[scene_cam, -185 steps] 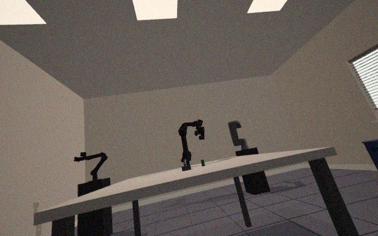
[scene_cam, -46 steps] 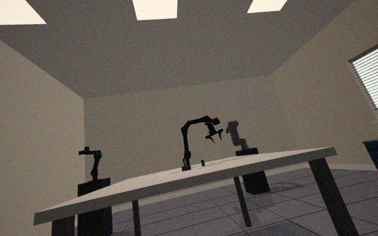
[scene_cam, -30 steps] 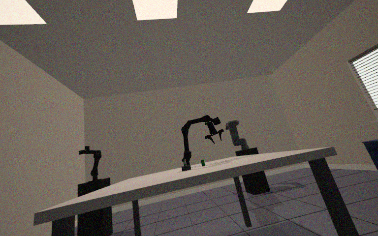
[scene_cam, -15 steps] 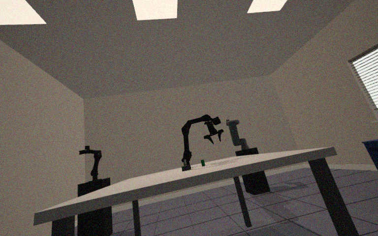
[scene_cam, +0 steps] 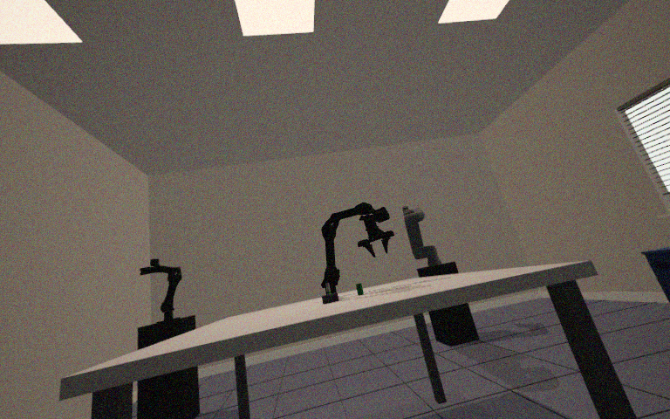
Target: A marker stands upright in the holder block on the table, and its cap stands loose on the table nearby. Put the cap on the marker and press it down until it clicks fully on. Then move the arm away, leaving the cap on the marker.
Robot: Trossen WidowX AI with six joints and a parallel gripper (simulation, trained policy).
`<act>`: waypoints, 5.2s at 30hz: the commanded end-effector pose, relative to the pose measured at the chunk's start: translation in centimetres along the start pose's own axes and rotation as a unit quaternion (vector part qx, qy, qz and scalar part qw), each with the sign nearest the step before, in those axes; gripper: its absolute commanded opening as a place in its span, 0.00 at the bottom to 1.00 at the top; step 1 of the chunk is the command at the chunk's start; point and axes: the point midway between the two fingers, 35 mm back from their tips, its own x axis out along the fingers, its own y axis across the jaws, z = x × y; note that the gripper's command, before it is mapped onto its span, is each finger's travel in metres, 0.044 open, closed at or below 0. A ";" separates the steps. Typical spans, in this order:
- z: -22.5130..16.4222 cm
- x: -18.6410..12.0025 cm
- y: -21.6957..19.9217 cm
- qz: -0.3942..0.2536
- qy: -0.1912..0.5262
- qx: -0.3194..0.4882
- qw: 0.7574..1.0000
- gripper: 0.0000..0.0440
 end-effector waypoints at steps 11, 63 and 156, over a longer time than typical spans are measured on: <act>-4.7 0.4 0.4 0.023 0.016 0.053 0.998 0.73; -15.7 4.2 5.2 0.118 0.005 0.163 0.979 0.71; -27.0 0.7 10.9 0.038 0.045 0.155 0.986 0.08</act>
